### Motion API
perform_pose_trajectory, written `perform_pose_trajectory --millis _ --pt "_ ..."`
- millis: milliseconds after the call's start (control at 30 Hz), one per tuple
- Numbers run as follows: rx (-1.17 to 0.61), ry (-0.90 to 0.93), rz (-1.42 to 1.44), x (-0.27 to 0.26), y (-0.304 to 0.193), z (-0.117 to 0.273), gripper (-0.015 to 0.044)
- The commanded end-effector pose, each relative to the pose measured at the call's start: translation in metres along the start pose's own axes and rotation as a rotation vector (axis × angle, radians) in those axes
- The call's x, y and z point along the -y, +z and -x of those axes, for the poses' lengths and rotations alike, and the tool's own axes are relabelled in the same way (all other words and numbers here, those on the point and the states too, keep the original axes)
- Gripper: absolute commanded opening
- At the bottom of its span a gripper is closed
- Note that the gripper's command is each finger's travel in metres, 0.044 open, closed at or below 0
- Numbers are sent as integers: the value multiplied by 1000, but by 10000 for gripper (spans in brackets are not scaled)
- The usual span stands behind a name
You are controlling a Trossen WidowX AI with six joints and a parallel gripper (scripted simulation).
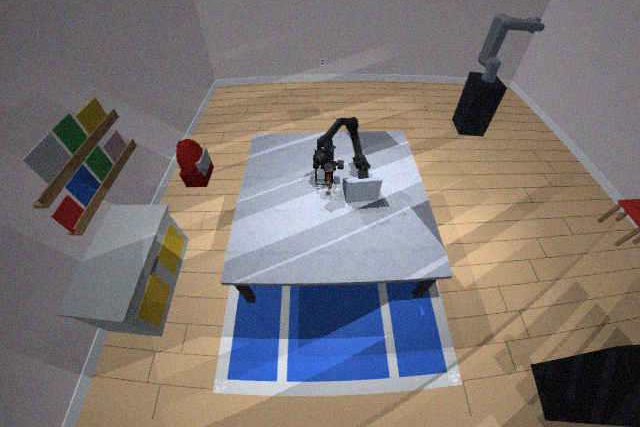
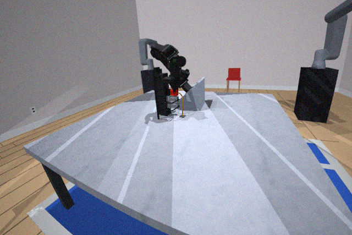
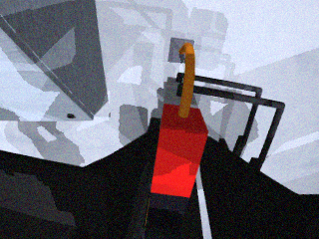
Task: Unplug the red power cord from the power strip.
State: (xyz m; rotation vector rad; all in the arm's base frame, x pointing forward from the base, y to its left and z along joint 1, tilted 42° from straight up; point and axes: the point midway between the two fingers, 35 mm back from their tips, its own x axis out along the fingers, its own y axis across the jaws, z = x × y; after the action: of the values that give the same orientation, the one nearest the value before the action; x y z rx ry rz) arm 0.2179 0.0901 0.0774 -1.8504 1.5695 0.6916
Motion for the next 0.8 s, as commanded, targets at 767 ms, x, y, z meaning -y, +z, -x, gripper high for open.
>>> perform_pose_trajectory --millis 767 --pt "26 10 -10 0 39 4 53"
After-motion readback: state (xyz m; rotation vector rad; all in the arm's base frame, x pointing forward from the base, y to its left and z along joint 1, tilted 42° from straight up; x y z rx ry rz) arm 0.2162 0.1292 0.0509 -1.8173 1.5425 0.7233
